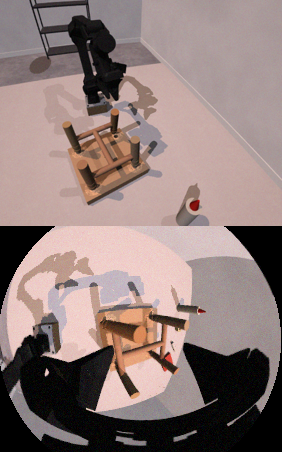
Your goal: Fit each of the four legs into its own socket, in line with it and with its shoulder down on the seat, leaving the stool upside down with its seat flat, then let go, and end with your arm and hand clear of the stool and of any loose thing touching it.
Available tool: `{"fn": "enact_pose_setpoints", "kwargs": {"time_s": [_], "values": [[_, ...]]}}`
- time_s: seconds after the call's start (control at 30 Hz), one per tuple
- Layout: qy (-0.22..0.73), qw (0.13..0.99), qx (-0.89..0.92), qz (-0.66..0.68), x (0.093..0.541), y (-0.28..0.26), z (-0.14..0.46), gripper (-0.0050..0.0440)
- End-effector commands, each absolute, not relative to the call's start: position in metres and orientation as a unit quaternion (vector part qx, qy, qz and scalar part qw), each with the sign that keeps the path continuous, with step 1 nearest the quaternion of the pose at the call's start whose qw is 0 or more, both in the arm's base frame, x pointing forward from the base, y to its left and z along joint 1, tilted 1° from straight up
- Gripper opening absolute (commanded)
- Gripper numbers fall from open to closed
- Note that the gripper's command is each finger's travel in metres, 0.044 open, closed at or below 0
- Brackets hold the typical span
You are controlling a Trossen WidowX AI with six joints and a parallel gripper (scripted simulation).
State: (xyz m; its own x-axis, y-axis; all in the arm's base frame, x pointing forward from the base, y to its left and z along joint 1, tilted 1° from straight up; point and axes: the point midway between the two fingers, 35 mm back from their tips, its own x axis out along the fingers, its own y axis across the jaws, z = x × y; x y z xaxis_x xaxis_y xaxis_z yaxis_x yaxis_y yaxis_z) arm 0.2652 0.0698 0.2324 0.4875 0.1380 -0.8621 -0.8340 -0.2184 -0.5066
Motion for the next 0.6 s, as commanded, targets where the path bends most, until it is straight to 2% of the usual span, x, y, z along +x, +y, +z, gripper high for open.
{"fn": "enact_pose_setpoints", "kwargs": {"time_s": [0.0,0.57], "values": [[0.277,0.561,-0.648,0.434,0.266,0.069,0.225,0.0440],[0.305,0.541,-0.635,0.459,0.271,0.071,0.201,0.0440]]}}
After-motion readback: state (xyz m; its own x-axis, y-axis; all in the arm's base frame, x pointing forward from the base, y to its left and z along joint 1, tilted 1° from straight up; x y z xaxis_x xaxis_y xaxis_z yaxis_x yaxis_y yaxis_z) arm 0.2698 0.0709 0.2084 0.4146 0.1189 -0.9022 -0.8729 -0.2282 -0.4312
